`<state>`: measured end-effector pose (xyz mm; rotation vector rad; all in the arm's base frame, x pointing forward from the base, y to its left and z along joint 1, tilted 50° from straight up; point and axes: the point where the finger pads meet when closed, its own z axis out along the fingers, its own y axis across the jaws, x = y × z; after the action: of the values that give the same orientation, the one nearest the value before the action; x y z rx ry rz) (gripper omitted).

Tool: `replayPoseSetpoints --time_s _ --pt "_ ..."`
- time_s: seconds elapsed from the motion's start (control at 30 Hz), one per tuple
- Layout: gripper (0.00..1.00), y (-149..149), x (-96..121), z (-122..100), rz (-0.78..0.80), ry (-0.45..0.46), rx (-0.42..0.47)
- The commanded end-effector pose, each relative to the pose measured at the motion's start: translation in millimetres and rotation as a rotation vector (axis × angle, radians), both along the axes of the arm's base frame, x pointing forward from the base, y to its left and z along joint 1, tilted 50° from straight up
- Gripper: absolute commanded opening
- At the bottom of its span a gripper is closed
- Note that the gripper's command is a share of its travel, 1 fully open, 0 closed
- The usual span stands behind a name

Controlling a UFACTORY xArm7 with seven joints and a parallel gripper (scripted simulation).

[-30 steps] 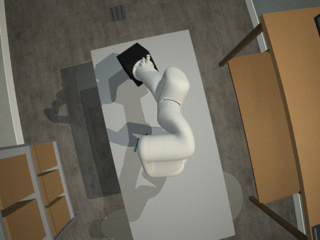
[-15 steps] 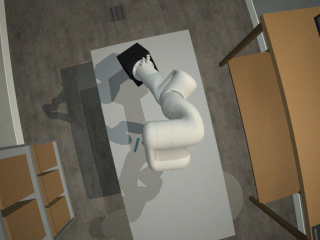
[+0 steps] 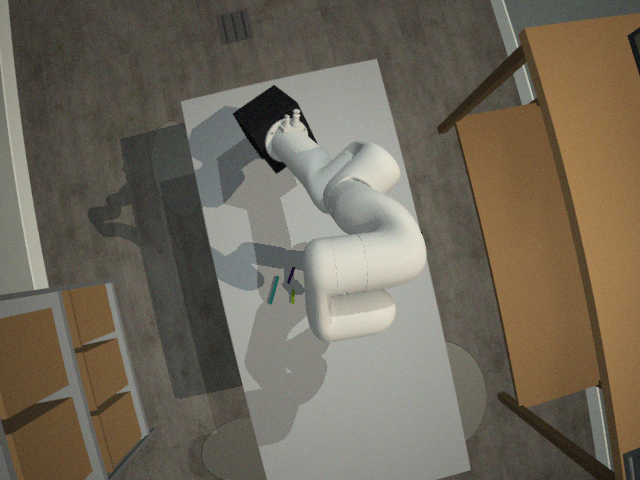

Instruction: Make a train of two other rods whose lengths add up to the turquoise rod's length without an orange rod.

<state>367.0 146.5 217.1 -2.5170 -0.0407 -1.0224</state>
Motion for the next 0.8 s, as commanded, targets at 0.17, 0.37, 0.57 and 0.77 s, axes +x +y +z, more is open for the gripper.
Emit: replayPoseSetpoints --time_s 0.17,0.37,0.57,0.77 --pt "1.0 0 0 1 -0.001 -0.001 0.0" --pt "1.0 0 0 1 -0.001 -0.001 0.0" --pt "1.0 -3 -4 5 -0.001 -0.001 0.001" --pt "1.0 -8 -12 13 -0.001 -0.001 0.0"
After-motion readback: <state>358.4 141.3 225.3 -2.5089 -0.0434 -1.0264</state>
